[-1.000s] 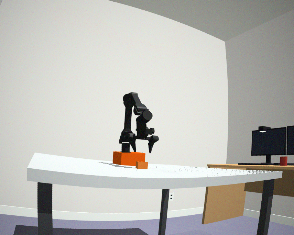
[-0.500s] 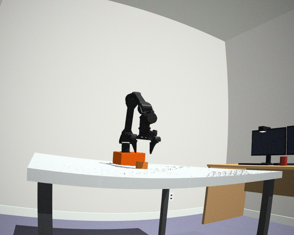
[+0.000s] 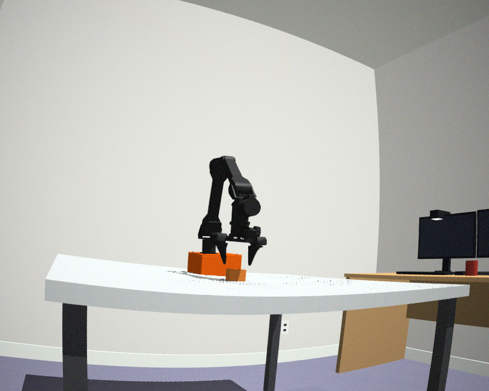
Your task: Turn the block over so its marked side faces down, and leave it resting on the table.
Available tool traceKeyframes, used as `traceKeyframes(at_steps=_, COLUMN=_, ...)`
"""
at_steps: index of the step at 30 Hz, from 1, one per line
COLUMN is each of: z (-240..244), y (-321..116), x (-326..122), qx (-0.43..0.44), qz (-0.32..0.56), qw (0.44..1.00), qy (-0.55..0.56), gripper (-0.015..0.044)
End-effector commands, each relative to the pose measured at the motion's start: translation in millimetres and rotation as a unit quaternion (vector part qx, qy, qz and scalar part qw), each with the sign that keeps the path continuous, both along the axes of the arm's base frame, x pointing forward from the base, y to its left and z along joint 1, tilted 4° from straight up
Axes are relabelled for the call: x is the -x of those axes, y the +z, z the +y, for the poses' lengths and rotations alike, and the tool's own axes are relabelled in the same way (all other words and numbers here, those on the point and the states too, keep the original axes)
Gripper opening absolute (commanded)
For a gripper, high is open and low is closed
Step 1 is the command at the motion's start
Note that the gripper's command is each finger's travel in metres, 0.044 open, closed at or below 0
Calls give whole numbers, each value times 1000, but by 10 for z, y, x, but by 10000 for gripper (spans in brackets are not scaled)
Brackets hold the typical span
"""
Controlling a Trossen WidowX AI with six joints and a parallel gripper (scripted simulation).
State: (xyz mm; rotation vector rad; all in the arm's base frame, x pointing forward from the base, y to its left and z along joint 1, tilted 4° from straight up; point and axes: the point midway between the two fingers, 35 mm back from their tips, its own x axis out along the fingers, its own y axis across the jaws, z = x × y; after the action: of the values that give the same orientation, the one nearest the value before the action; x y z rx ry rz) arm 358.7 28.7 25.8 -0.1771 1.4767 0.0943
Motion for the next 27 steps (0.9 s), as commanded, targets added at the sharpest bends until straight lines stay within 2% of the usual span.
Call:
traceKeyframes(at_steps=1, z=-15, y=-98, x=27, qx=4, qz=7, qw=1000, qy=1, gripper=440)
traceKeyframes(at_steps=16, z=-27, y=-318, x=15, qx=4, qz=7, qw=1000, qy=1, gripper=440)
traceKeyframes(at_steps=21, z=-27, y=-318, x=15, qx=4, qz=7, qw=1000, qy=1, gripper=309)
traceKeyframes(at_steps=27, z=-27, y=-318, x=15, qx=4, qz=7, qw=1000, qy=1, gripper=269)
